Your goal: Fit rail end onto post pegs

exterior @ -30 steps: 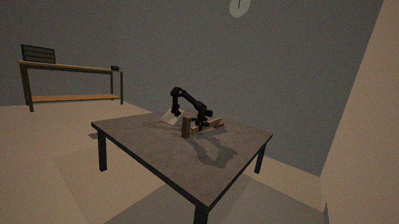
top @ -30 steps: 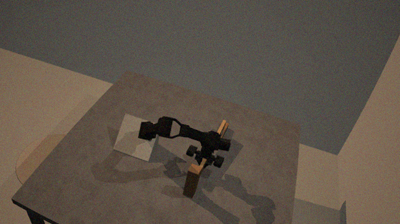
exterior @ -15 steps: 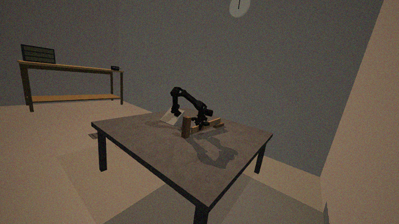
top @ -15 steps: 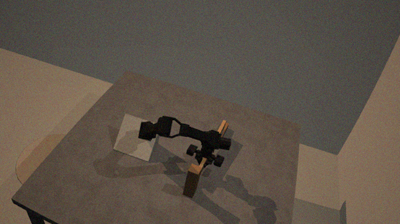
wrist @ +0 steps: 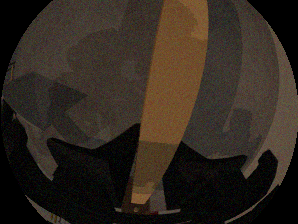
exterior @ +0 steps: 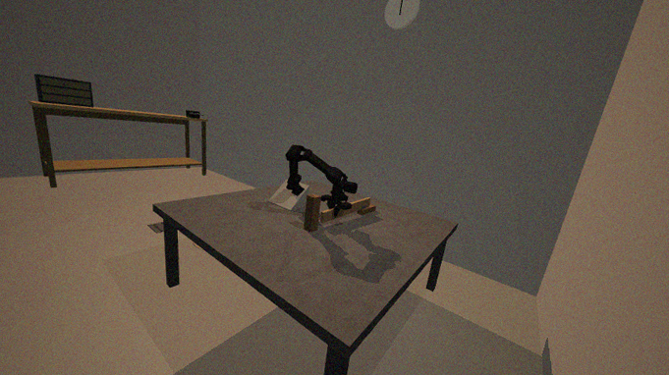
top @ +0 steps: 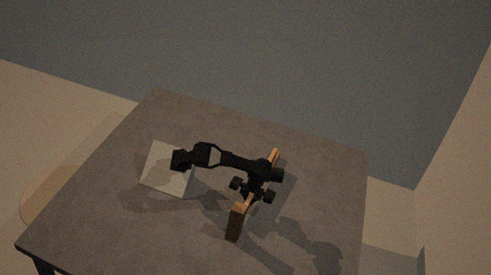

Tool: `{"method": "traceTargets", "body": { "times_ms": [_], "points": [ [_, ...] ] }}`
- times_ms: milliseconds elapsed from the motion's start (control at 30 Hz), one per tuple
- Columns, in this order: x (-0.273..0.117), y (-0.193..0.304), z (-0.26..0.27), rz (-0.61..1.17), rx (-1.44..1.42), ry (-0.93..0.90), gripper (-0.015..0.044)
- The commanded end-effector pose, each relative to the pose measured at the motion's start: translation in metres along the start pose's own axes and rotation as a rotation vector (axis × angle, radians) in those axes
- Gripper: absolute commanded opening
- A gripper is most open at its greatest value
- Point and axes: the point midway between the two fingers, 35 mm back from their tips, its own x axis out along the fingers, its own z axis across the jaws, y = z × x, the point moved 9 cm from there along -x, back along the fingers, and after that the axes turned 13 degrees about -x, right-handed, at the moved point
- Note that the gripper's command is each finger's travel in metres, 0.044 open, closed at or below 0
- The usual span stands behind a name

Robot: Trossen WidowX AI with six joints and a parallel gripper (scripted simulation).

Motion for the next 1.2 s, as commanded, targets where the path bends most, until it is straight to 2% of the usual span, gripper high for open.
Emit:
{"method": "traceTargets", "body": {
  "times_ms": [0, 1167],
  "points": [
    [-0.006, -0.001, -0.001, -0.010, 0.001, 0.010, 0.0000],
    [-0.013, -0.001, -0.001, -0.011, 0.001, 0.010, 0.0000]
  ]
}}
